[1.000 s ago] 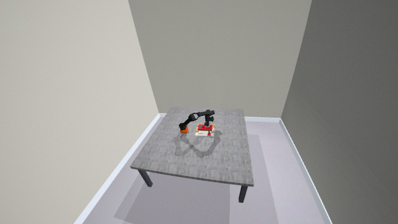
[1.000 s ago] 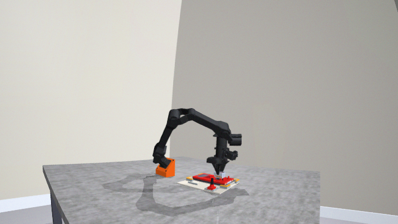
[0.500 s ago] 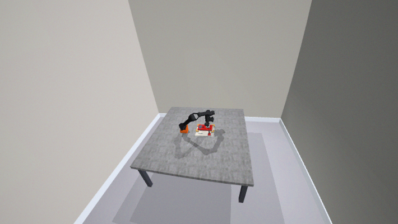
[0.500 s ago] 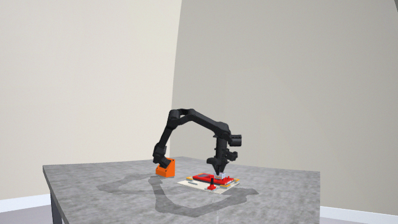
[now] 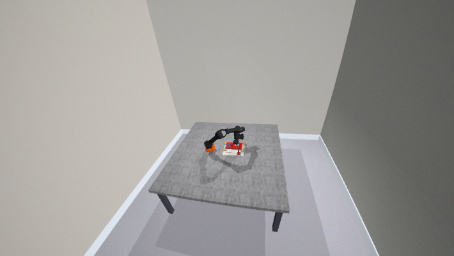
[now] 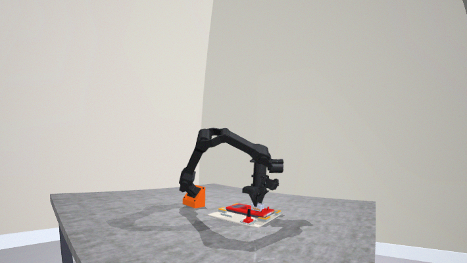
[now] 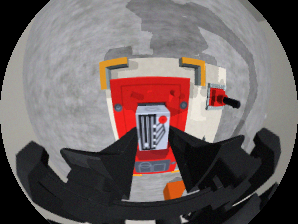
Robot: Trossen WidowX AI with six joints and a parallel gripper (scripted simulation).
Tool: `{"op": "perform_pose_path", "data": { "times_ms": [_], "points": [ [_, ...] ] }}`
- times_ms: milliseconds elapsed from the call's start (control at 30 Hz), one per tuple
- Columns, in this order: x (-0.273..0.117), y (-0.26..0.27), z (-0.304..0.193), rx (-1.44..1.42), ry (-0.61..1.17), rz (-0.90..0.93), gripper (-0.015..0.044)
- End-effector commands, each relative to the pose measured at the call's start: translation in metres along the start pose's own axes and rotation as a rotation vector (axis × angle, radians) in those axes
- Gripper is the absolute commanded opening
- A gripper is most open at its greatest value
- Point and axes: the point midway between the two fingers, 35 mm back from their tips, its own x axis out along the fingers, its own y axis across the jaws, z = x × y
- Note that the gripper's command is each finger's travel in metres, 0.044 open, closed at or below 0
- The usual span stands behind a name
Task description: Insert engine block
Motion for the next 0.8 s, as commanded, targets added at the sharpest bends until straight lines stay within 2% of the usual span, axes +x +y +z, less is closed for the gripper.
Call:
{"op": "perform_pose_path", "data": {
  "times_ms": [0,500,767],
  "points": [
    [0.0011,-0.0003,0.0003,-0.005,-0.003,-0.002,0.016],
    [0.0052,-0.0003,0.0004,-0.004,-0.003,-0.003,0.016],
    [0.0043,-0.0001,0.0001,0.0,0.0,0.0,0.037]
  ]
}}
